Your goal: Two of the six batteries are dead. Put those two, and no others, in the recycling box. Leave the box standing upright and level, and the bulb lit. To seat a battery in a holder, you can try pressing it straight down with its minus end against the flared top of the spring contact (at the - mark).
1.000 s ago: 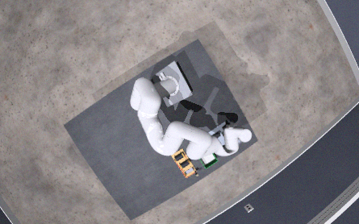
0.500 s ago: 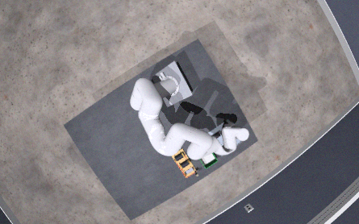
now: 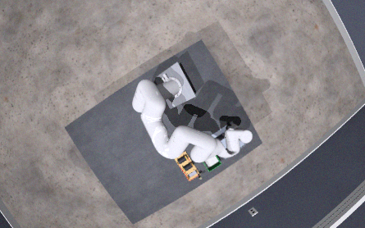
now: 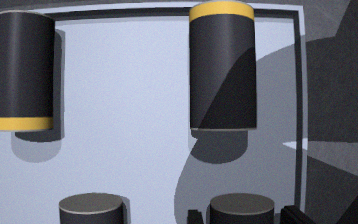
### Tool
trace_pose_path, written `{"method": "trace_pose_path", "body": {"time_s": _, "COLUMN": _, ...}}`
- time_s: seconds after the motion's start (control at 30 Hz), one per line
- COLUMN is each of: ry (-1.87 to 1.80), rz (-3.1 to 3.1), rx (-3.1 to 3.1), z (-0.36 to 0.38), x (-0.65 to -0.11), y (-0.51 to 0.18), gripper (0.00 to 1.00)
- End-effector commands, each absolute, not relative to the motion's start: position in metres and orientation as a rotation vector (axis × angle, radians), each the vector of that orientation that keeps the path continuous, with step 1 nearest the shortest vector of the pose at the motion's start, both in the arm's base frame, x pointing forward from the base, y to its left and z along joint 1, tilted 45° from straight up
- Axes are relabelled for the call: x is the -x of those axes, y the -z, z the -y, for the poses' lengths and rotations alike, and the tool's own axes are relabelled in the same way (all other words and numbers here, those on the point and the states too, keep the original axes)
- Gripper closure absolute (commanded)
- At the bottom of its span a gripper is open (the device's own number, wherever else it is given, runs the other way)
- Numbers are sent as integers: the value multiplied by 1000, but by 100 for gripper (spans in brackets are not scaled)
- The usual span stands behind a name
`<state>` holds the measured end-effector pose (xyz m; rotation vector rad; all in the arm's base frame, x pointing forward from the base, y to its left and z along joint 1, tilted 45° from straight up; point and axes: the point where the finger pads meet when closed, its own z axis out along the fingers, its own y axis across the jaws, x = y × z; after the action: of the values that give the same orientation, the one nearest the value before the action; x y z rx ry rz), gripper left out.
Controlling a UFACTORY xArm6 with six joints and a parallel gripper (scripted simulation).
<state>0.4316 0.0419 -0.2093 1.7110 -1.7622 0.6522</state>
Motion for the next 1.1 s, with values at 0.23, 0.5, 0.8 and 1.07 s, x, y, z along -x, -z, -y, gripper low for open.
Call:
{"method": "trace_pose_path", "body": {"time_s": 0.23, "ry": -655, "rz": 1765, "rx": -1714, "z": -43, "x": -433, "y": 209, "gripper": 72}}
{"method": "trace_pose_path", "body": {"time_s": 0.5, "ry": -655, "rz": 1765, "rx": -1714, "z": -43, "x": -433, "y": 209, "gripper": 72}}
{"method": "trace_pose_path", "body": {"time_s": 0.8, "ry": -655, "rz": 1765, "rx": -1714, "z": -43, "x": -433, "y": 209, "gripper": 72}}
{"method": "trace_pose_path", "body": {"time_s": 1.07, "ry": -655, "rz": 1765, "rx": -1714, "z": -43, "x": -433, "y": 209, "gripper": 72}}
